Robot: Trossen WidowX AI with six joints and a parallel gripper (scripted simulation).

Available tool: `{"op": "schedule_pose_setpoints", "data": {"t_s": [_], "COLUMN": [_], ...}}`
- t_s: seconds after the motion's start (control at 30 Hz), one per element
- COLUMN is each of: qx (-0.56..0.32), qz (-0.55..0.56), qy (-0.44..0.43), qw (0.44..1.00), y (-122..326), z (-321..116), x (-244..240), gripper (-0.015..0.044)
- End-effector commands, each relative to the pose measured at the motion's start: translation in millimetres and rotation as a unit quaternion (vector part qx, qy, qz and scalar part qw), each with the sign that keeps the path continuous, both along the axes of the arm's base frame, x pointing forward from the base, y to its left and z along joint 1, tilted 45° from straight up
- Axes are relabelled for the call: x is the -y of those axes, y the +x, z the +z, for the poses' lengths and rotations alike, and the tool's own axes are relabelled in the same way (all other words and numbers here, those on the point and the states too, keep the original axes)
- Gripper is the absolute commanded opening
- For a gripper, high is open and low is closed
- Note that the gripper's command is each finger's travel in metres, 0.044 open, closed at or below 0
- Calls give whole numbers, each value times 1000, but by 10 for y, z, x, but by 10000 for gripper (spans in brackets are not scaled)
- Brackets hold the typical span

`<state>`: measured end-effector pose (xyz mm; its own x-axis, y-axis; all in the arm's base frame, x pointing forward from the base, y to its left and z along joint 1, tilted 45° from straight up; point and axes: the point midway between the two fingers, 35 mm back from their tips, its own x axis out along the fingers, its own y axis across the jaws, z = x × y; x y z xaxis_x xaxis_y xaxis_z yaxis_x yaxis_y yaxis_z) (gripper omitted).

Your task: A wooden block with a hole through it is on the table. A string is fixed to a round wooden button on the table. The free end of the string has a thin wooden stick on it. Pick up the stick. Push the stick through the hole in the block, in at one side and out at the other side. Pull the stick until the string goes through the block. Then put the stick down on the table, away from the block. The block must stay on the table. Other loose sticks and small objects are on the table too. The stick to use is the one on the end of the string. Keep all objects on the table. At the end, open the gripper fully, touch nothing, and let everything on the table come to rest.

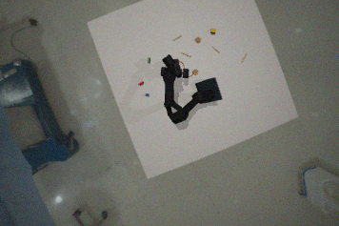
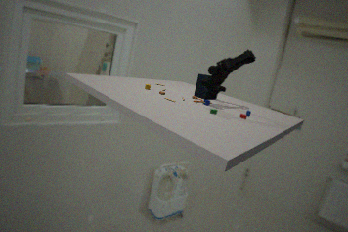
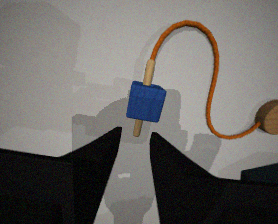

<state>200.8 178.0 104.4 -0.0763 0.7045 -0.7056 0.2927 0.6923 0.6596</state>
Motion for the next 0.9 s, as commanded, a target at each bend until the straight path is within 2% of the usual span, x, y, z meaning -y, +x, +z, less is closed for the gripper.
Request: {"op": "schedule_pose_setpoints", "data": {"t_s": [0.0,0.87], "qx": [-4,-5], "qz": [-1,-1], "qy": [-4,1], "qw": [1000,1000], "y": [-25,-86], "z": [-70,-249], "x": [-34,-235], "gripper": [124,124]}}
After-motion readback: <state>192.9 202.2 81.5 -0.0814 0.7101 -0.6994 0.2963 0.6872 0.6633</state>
